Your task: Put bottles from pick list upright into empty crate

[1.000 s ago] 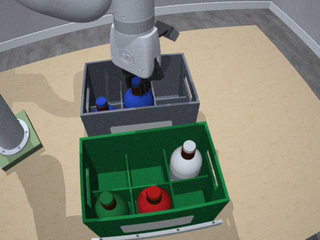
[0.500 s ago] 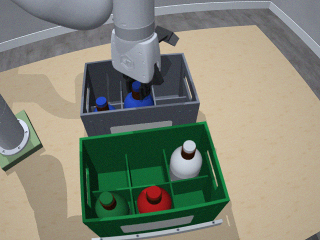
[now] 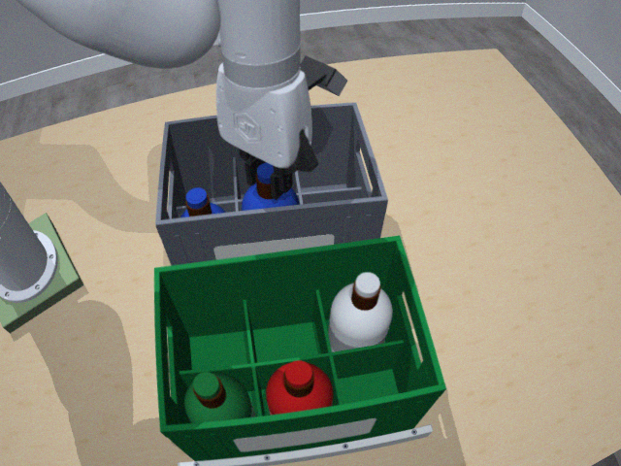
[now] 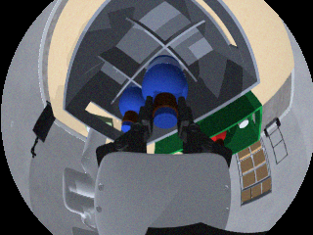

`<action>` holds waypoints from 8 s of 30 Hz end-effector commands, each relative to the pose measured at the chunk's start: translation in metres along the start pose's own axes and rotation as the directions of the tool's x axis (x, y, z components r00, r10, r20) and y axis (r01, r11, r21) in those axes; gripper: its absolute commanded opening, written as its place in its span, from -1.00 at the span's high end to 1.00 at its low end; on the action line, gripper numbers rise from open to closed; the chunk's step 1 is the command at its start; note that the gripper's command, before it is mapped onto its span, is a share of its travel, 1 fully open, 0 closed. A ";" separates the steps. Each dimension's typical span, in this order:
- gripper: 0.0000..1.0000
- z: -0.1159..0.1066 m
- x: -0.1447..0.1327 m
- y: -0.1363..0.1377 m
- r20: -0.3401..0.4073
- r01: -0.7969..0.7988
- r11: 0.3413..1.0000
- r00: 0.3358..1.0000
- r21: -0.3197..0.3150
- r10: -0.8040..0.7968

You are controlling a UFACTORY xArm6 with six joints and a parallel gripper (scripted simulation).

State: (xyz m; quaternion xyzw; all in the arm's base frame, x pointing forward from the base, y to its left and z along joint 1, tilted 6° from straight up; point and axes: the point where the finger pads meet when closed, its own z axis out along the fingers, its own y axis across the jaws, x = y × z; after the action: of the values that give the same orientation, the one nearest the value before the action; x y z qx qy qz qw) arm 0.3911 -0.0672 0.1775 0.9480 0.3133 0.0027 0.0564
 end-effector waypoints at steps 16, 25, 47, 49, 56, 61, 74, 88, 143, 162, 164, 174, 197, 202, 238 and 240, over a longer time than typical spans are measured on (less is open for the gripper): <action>1.00 0.007 0.001 0.001 -0.003 0.000 1.000 1.000 -0.003 0.000; 1.00 0.010 0.001 0.001 -0.003 0.000 1.000 1.000 -0.003 0.000; 1.00 0.020 0.001 0.001 -0.003 0.000 1.000 1.000 -0.003 0.000; 1.00 0.021 0.001 0.001 -0.003 0.000 1.000 1.000 -0.003 0.000; 1.00 0.024 0.001 0.001 -0.003 0.000 1.000 1.000 -0.003 0.000; 1.00 0.026 0.001 0.001 -0.003 0.000 1.000 1.000 -0.003 0.000; 1.00 0.027 0.001 0.001 -0.003 0.000 1.000 1.000 -0.003 0.000; 1.00 0.027 0.001 0.001 -0.003 0.000 1.000 1.000 -0.003 0.000; -0.29 0.031 0.001 0.001 -0.003 0.000 1.000 1.000 -0.003 0.000; -0.29 0.031 0.001 0.001 -0.003 0.000 1.000 1.000 -0.003 0.000; -0.29 0.031 0.001 0.001 -0.003 0.000 1.000 1.000 -0.003 0.000; -0.29 0.031 0.001 0.001 -0.003 0.000 1.000 1.000 -0.003 0.000; -0.29 0.012 0.001 0.001 -0.003 0.000 1.000 1.000 -0.003 0.000; -0.29 -0.001 0.001 0.001 -0.003 0.000 1.000 1.000 -0.003 0.000; -0.29 -0.055 0.001 0.001 -0.003 0.000 1.000 1.000 -0.003 0.000; -0.29 -0.055 0.001 0.001 -0.003 0.000 1.000 1.000 -0.003 0.000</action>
State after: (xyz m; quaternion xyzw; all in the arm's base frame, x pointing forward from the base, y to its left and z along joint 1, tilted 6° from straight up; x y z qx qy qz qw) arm 0.3890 -0.0616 0.2300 0.9480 0.3133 0.0027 0.0564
